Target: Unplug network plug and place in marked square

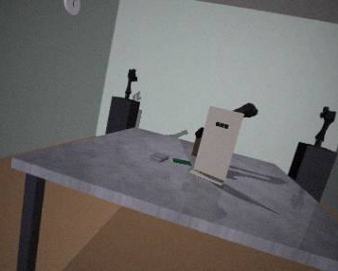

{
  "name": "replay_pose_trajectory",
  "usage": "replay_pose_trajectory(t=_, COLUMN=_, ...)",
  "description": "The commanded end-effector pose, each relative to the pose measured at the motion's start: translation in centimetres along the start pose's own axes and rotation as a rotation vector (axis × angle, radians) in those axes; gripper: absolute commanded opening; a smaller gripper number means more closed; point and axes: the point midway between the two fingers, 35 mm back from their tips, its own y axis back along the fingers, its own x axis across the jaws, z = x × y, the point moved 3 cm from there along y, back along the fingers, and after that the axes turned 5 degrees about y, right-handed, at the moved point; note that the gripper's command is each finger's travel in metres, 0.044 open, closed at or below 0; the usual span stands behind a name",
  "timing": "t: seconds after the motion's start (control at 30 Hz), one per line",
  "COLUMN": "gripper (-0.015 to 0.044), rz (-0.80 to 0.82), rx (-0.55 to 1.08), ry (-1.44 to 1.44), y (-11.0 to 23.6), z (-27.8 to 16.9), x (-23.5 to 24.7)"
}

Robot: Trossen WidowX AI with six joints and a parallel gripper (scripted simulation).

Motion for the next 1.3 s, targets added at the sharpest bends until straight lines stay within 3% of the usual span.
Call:
replay_pose_trajectory(t=0.0, gripper=0.0156, rz=0.005, rx=0.004, ry=0.009, y=0.3, z=-0.1, x=0.4)
replay_pose_trajectory(t=1.27, gripper=0.0156, rz=0.017, rx=0.007, ry=-0.005, y=3.3, z=-0.6, x=1.7)
